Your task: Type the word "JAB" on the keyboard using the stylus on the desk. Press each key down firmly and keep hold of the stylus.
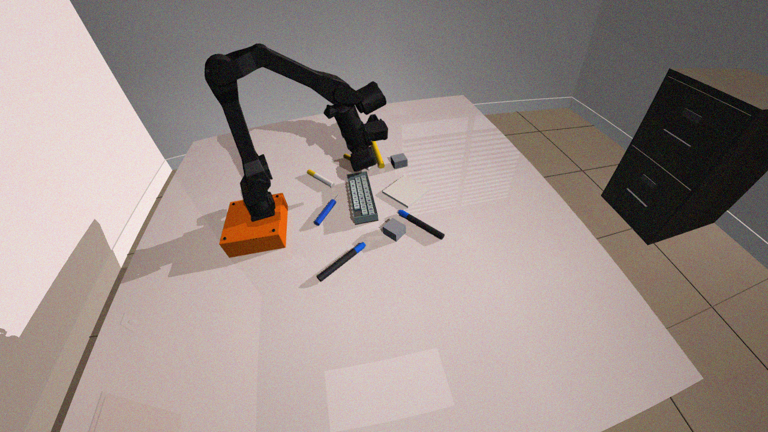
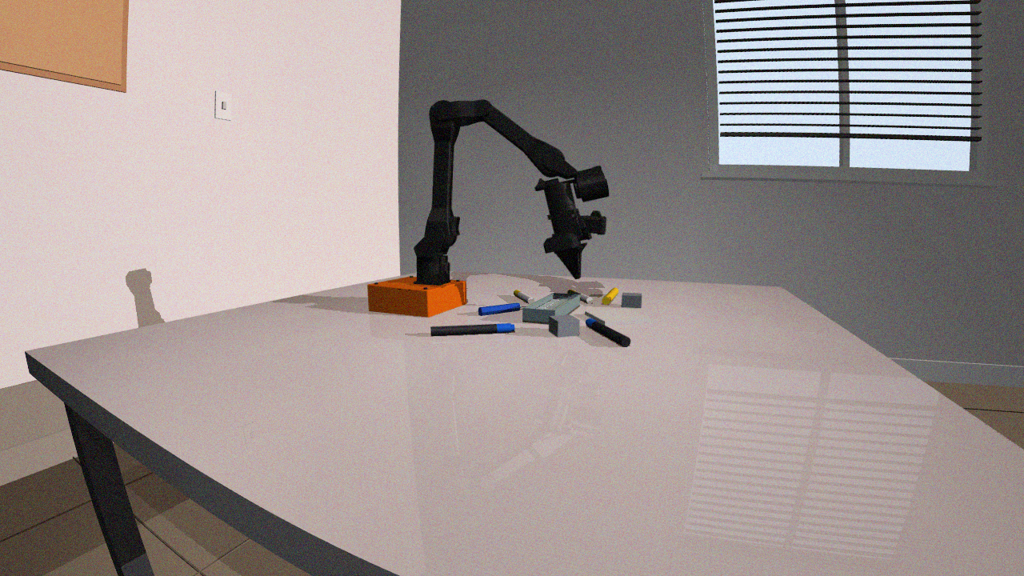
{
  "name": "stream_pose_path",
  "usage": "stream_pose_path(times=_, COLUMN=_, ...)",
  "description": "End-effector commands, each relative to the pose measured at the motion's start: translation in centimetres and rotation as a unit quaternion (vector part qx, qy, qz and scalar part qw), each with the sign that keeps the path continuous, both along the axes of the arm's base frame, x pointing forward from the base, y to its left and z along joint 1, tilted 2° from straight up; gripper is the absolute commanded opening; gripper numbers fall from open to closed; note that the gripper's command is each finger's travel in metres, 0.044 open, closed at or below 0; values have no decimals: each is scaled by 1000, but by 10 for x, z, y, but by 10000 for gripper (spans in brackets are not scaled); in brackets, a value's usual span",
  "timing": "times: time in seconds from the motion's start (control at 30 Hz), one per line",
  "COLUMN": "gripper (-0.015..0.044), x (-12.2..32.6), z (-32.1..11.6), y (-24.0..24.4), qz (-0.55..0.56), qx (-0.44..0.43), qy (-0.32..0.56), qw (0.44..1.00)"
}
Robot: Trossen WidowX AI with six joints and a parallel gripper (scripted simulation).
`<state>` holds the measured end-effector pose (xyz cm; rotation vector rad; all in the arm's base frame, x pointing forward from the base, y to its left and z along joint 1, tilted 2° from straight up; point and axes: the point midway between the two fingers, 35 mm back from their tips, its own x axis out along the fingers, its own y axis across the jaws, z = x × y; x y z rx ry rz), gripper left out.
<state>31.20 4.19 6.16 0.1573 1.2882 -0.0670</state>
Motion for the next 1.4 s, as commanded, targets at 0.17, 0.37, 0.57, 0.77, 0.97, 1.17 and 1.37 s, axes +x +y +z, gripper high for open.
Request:
stream_pose_path(times=0.17, gripper=0, x=-25, z=-26, y=4, qz=-12, qx=-15, qy=113, qw=993)
stream_pose_path(times=0.37, gripper=0, x=-25, z=-26, y=2, qz=-12, qx=-15, qy=113, qw=993)
stream_pose_path(times=0.57, gripper=0, x=-35, z=-27, y=-55, qz=-12, qx=-18, qy=114, qw=993)
stream_pose_path(times=0.77, gripper=0, x=-35, z=-27, y=-57, qz=-12, qx=-18, qy=114, qw=993)
stream_pose_path(times=0.97, gripper=0, x=-37, z=-27, y=-75, qz=-12, qx=-19, qy=114, qw=993)
stream_pose_path(times=1.17, gripper=0, x=-46, z=-27, y=-118, qz=-13, qx=-21, qy=114, qw=993)
stream_pose_path(times=1.37, gripper=0, x=-46, z=-27, y=-118, qz=-13, qx=-21, qy=114, qw=993)
